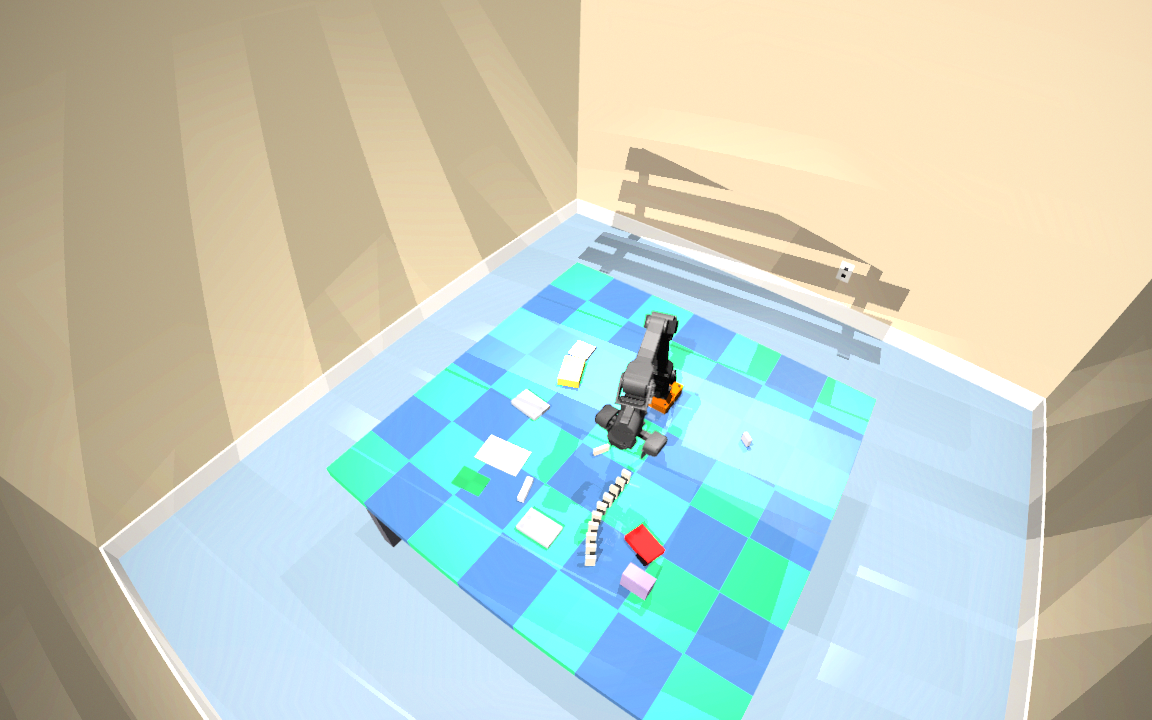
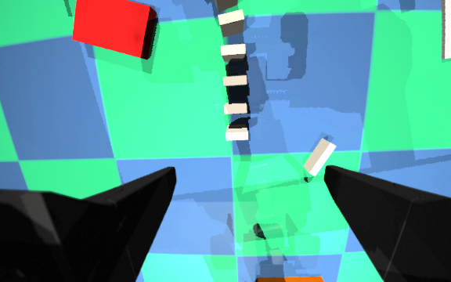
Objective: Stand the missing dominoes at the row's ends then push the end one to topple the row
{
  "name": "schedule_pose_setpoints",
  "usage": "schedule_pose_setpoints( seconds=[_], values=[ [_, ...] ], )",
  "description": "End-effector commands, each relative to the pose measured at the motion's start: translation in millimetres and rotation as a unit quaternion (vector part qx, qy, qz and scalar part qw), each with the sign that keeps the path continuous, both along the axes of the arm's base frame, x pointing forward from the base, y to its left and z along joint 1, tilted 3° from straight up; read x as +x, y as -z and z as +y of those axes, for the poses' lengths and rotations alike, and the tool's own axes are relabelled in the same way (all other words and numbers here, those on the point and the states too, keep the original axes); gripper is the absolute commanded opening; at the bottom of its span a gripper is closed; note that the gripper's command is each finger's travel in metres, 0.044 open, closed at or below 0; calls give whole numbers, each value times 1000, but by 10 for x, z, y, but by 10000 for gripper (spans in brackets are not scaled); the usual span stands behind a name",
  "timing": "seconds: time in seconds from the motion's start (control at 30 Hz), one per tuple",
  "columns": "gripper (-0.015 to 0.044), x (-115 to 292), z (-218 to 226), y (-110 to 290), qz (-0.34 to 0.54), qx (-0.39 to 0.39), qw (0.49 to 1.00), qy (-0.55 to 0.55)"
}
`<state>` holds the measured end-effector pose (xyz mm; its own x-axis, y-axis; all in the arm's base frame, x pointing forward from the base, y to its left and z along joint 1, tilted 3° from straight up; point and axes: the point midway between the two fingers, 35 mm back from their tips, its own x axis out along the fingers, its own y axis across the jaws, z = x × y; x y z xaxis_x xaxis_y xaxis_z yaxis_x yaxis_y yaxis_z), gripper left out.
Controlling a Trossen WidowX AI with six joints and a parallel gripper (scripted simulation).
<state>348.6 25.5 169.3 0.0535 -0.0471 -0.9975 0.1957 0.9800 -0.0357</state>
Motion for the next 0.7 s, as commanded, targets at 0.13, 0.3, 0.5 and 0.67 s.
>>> schedule_pose_setpoints(
  seconds=[0.13,0.3,0.5,0.67],
  values=[
    [440,-304,-841,492,4,2,982,187],
    [440,-478,-1118,666,1,2,968,252],
    [440,-453,-1142,900,2,1,968,252],
    [440,-427,-1155,1301,1,2,968,252]
  ],
)
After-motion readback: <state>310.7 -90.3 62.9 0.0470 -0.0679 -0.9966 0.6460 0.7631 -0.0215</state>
